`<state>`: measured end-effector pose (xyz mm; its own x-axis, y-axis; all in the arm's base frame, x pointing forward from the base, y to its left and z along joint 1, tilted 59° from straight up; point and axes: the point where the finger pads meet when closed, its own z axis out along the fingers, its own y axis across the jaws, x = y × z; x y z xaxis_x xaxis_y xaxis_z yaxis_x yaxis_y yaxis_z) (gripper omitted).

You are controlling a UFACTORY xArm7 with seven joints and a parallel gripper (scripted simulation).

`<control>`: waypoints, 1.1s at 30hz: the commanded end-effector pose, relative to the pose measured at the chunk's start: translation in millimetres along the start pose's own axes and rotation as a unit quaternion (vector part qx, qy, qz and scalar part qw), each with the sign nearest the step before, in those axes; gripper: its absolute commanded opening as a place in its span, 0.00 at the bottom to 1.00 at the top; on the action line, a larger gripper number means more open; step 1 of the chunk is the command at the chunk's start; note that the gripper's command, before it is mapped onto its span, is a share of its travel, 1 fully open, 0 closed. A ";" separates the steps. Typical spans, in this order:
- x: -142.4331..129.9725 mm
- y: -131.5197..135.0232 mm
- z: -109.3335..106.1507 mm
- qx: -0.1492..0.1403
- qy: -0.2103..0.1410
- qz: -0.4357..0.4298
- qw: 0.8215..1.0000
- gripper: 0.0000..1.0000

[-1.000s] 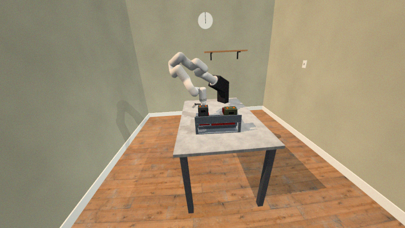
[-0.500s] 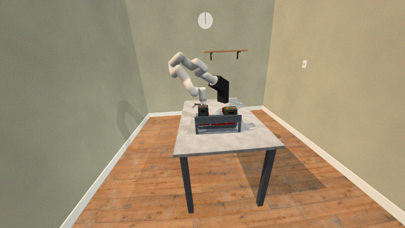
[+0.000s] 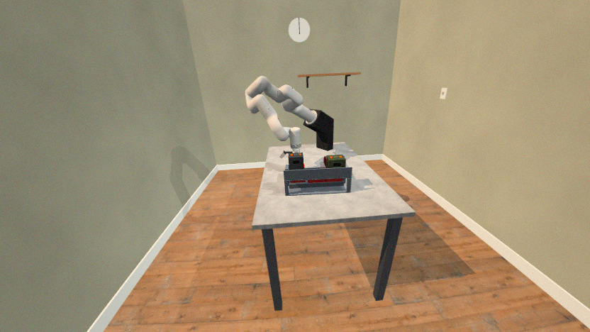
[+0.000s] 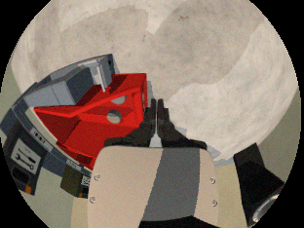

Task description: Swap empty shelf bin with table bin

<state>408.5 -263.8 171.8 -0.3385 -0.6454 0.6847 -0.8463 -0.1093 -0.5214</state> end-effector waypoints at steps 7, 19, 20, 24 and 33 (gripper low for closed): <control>-0.4 -1.2 -0.7 0.001 0.000 0.000 1.000 0.00; -0.3 -2.7 -0.7 0.001 0.000 0.000 1.000 0.00; -0.3 -3.0 -0.7 0.001 0.000 0.000 1.000 0.00; -0.3 -5.2 -0.7 0.001 0.000 0.000 1.000 0.00; -0.4 -12.4 -0.8 0.001 0.000 0.000 1.000 0.00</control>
<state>417.0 -262.7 177.1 -0.3386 -0.6454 0.6847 -0.8461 -0.1095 -0.5217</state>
